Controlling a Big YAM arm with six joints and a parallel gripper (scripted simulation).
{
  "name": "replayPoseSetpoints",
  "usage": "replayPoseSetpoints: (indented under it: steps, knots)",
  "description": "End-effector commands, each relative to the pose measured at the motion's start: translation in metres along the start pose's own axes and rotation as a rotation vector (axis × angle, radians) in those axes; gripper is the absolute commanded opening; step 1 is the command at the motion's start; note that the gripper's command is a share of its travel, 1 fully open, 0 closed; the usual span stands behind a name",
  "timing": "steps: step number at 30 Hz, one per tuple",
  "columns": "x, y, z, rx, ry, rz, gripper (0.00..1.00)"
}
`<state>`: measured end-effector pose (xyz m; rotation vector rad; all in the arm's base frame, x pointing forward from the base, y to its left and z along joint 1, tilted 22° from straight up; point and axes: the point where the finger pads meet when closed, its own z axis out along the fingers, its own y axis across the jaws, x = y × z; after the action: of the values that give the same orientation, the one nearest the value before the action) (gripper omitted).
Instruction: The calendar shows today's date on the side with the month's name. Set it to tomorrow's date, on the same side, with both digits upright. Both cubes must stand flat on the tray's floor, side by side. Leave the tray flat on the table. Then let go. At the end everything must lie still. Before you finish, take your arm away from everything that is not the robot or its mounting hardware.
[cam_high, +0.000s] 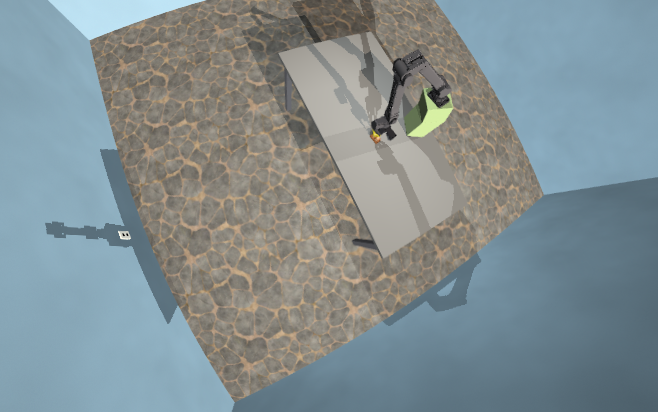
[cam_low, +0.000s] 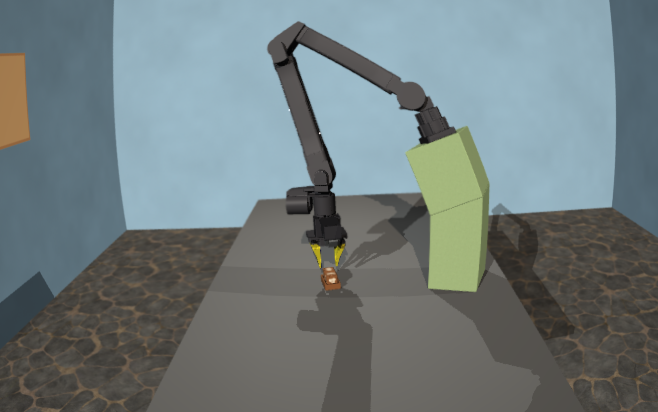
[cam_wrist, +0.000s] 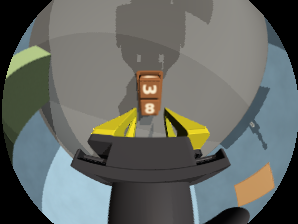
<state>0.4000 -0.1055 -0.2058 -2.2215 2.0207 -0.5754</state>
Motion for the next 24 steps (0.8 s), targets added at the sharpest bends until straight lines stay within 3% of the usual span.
replayPoseSetpoints:
  steps: [1, 24]
  knots:
    - [0.0029, 0.0072, 0.0035, -0.005, -0.001, -0.001, 0.45]
    - [0.0027, 0.012, 0.0027, -0.011, -0.003, -0.002, 0.45]
